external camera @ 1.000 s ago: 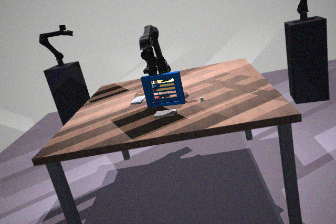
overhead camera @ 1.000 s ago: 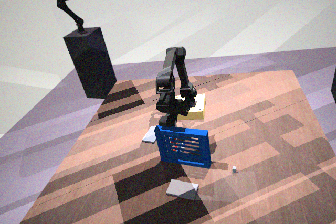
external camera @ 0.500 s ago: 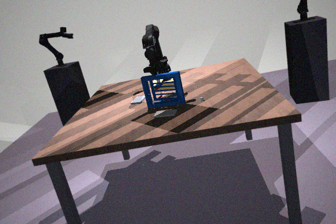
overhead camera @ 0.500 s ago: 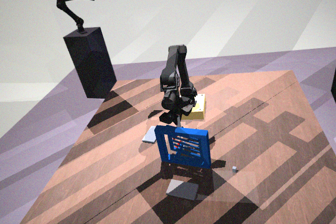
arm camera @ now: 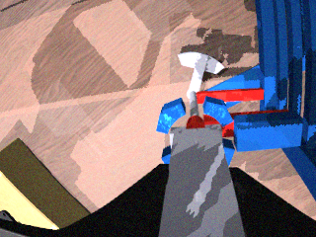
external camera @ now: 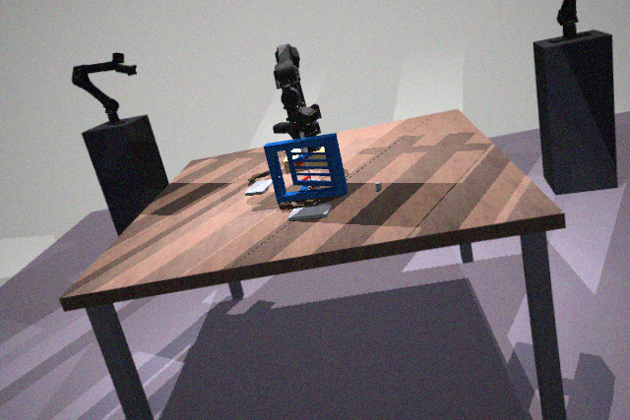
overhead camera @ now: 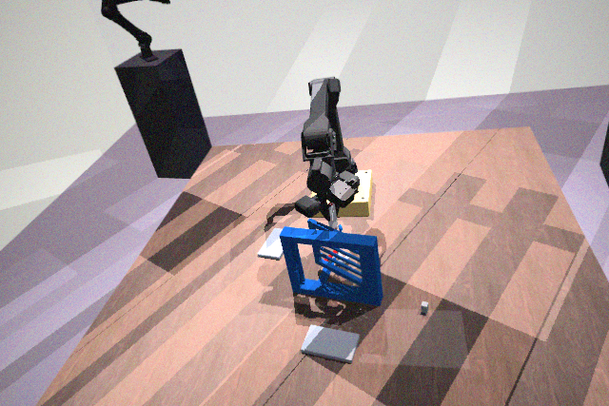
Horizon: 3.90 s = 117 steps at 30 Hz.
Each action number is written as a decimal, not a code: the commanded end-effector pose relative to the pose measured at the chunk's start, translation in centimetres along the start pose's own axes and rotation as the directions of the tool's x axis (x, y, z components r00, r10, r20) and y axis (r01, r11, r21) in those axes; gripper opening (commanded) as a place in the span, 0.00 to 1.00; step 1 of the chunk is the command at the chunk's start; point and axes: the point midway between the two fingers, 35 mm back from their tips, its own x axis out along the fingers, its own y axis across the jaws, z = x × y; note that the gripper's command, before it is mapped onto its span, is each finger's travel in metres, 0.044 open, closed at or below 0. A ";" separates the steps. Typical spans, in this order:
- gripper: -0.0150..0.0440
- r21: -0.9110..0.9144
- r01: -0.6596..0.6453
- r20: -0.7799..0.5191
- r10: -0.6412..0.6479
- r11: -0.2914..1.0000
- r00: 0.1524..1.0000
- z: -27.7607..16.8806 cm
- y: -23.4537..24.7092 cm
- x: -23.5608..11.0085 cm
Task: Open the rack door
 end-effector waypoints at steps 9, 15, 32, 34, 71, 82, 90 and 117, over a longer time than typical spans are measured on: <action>0.27 0.191 0.002 0.010 -0.004 0.982 1.000 0.8 2.4 0.0; 0.27 0.268 0.000 0.011 -0.003 0.963 1.000 1.3 3.6 0.0; 0.27 0.474 -0.006 0.013 0.000 0.881 1.000 3.1 6.8 0.0; 0.27 0.496 -0.007 0.013 0.000 0.868 1.000 3.4 7.1 0.0; 0.27 0.854 -0.019 0.019 0.006 0.519 1.000 9.9 12.2 -0.1; 0.27 0.931 -0.023 0.022 0.007 0.365 1.000 12.6 13.1 -0.2; 0.27 0.938 -0.023 0.022 0.007 0.345 1.000 13.0 13.2 -0.2; 0.73 0.938 -0.023 0.022 0.007 0.345 1.000 13.1 13.2 -0.9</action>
